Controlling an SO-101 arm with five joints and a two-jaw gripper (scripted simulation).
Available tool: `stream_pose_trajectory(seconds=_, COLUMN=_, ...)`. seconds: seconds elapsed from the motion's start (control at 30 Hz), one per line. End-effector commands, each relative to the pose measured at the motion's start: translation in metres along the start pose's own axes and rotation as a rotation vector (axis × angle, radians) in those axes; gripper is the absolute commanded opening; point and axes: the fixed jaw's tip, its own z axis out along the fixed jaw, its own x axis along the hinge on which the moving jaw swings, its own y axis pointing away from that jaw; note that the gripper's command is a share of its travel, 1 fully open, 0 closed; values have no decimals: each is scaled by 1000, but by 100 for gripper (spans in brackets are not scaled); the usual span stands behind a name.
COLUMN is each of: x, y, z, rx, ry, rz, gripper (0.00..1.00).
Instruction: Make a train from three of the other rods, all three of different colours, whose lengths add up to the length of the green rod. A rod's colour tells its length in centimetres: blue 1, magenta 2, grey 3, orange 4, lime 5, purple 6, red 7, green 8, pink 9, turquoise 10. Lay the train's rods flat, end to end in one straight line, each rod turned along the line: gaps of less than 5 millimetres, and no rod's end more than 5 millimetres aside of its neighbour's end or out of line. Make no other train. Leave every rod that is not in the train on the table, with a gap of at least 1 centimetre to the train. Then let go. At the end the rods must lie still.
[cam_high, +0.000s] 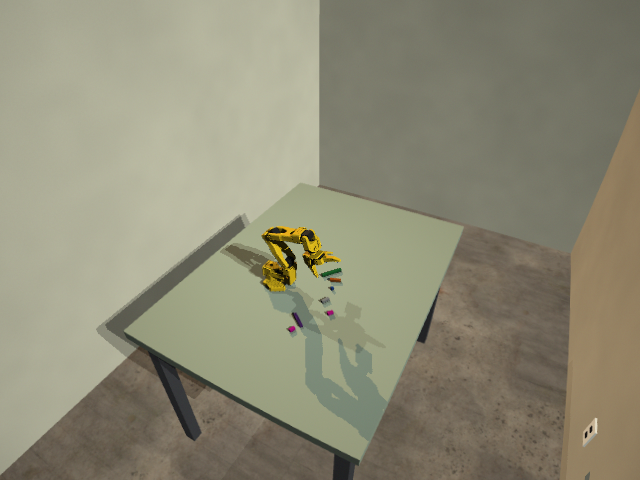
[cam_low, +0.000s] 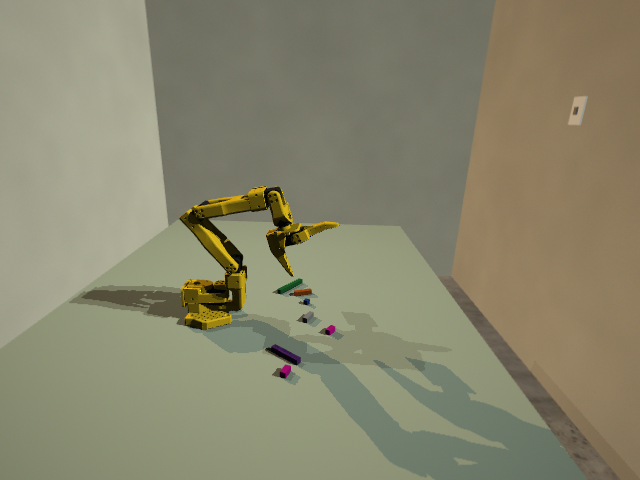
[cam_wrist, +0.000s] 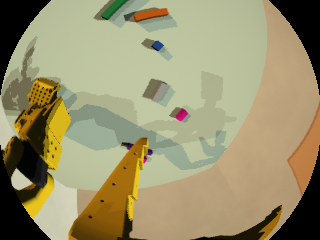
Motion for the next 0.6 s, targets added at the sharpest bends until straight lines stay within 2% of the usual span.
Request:
stream_pose_trajectory(seconds=0.0, x=0, y=-6, z=-5, rx=46, ry=-2, rz=10, gripper=100)
stream_pose_trajectory(seconds=0.57, x=3, y=-6, z=-6, rx=50, ry=4, rz=30, gripper=100)
